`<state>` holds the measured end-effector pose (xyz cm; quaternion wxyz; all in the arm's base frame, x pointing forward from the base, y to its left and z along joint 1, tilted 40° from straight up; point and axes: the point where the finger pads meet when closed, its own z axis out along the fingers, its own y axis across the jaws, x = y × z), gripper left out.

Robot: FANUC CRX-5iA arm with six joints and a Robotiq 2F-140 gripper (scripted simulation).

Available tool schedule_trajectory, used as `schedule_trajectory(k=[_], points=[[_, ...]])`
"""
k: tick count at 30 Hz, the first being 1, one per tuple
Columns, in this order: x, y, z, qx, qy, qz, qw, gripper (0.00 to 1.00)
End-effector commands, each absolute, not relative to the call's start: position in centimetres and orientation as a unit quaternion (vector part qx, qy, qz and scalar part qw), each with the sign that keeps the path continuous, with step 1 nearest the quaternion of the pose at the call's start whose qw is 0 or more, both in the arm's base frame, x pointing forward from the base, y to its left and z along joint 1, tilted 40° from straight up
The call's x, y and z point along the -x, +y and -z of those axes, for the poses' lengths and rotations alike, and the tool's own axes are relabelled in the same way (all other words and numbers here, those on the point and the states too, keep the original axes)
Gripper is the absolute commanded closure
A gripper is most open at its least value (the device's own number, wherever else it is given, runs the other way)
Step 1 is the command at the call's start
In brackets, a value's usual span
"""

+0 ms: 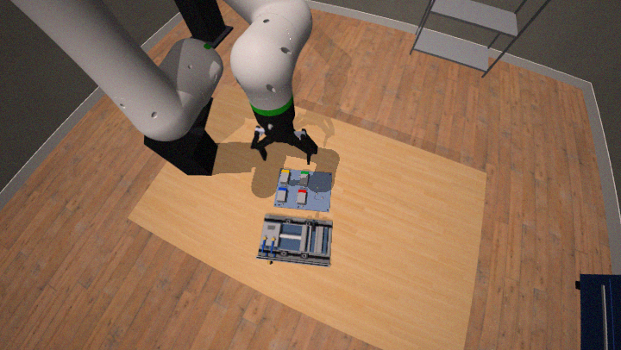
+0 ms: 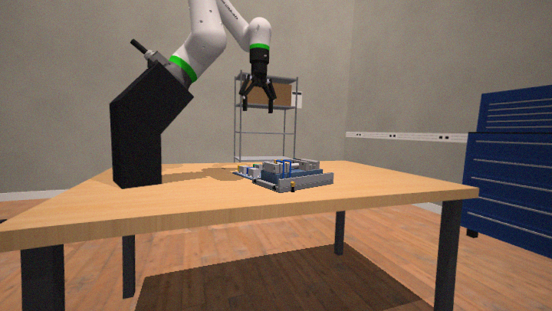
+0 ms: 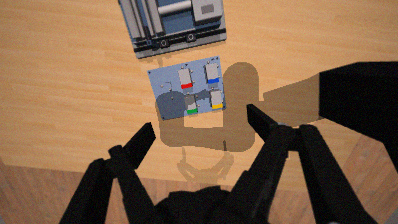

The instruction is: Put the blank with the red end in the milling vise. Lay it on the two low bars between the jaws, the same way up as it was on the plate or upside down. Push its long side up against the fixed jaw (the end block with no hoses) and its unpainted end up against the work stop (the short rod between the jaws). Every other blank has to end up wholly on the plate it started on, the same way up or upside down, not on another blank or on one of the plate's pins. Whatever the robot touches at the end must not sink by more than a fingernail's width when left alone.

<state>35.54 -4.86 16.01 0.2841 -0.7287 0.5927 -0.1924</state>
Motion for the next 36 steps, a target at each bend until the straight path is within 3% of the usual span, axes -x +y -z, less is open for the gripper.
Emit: schedule_trajectory(k=[1,16,36], points=[[-35.6,-4.9,-16.1,0.729,0.593,0.193,0.284,0.00],[-34.9,-0.4,-16.6,0.729,0.593,0.193,0.284,0.00],[-34.9,-0.9,-16.6,0.729,0.592,0.191,0.285,0.00]])
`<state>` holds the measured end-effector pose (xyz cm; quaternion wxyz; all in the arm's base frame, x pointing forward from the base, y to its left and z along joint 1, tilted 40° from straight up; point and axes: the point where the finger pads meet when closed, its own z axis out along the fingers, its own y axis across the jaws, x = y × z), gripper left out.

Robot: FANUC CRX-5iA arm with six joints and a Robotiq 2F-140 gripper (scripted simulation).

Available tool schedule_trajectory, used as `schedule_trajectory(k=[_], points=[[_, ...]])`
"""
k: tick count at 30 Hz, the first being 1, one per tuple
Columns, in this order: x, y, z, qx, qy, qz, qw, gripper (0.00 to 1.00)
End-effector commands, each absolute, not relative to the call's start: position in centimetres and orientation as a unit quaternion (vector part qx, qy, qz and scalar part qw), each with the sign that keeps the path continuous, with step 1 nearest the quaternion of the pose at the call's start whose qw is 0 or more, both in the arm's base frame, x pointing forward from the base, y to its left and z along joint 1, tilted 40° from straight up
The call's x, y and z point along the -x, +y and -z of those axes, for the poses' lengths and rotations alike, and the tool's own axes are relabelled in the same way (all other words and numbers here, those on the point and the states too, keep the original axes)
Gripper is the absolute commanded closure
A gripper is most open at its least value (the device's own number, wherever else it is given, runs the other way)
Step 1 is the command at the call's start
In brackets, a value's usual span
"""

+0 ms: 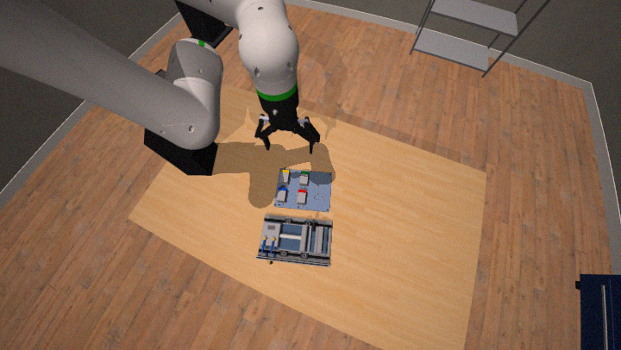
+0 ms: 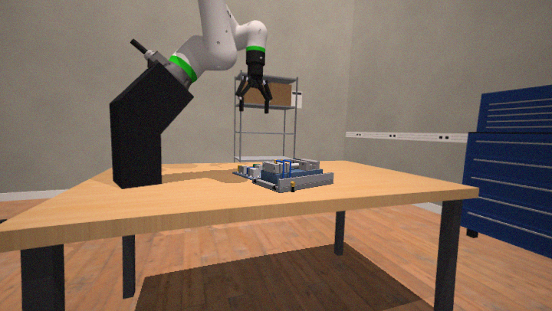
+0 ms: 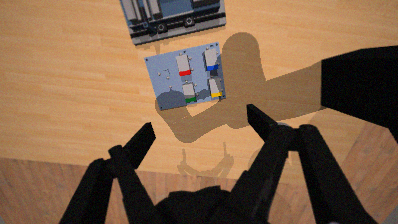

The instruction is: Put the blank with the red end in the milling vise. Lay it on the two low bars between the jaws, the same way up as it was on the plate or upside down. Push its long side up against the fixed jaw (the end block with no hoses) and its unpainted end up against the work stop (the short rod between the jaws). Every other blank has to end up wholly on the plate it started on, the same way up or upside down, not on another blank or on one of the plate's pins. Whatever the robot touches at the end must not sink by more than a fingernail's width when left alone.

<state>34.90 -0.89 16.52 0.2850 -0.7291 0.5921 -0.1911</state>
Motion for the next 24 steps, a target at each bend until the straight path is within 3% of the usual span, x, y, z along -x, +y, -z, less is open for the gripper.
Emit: schedule_trajectory(k=[1,24], points=[[-34.93,-0.97,-16.57,0.729,0.592,0.191,0.285,0.00],[-35.01,-1.52,-16.49,0.728,0.593,0.193,0.284,0.00]])
